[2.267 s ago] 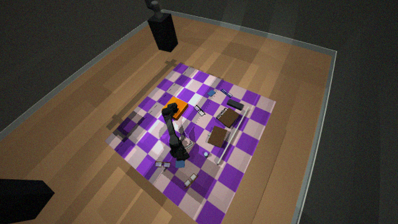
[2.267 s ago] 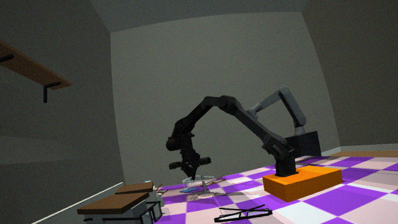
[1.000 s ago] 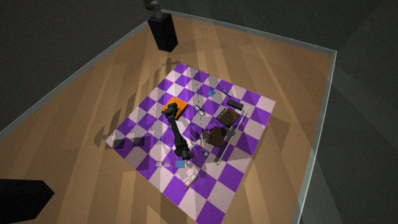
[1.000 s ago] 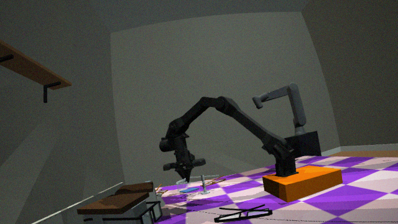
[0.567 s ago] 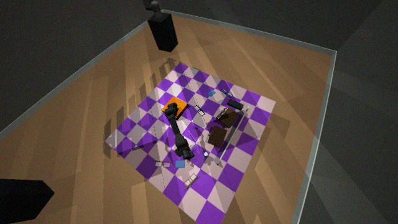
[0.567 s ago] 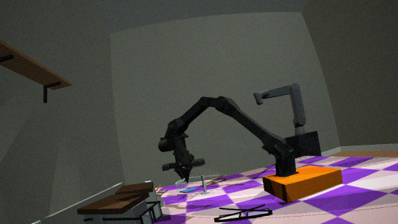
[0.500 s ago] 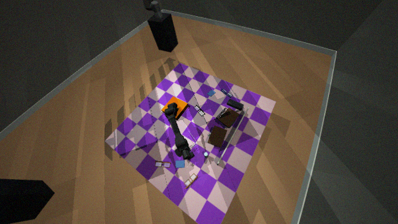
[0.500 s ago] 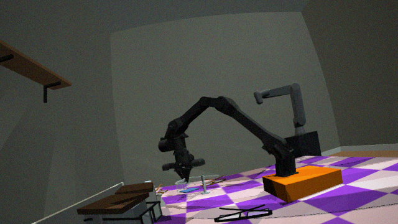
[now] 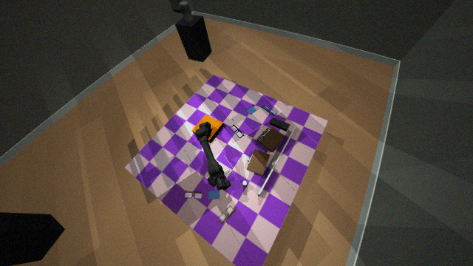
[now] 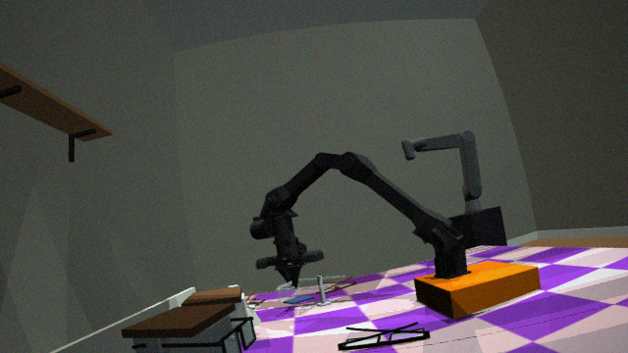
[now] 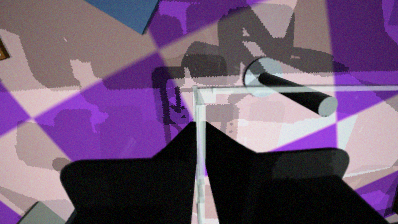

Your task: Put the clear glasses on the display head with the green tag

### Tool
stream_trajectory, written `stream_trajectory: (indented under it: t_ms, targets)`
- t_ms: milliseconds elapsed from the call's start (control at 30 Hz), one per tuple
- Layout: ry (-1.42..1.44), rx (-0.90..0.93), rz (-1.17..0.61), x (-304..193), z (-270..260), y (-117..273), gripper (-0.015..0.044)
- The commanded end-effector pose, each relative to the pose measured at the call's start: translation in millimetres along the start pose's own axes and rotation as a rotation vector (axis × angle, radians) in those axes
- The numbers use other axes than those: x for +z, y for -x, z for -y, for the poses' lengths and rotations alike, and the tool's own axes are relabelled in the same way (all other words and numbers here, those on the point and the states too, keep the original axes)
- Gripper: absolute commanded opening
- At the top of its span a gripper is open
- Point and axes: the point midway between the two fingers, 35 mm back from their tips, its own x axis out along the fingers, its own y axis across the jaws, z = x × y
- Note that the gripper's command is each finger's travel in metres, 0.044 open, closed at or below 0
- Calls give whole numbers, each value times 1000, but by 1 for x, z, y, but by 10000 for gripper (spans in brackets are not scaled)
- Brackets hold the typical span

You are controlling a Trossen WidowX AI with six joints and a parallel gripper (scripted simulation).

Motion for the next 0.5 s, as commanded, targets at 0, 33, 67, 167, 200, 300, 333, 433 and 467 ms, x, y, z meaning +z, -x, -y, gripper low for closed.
stream_trajectory:
  t_ms: [0, 33, 67, 167, 200, 300, 333, 433, 467]
  targets:
    - [1, 3, -4, 4, -1, 1, 0]
    - [1, 3, -4, 5, -1, 1, 0]
    - [1, 3, -3, 6, -1, 1, 0]
    - [1, 3, -3, 8, -1, 3, 0]
    - [1, 3, -3, 8, -1, 5, 0]
    - [1, 3, -3, 9, -2, 15, 0]
    - [1, 3, -3, 9, -2, 20, 0]
    - [1, 3, -3, 10, -2, 33, 0]
    - [1, 3, -3, 10, -2, 37, 0]
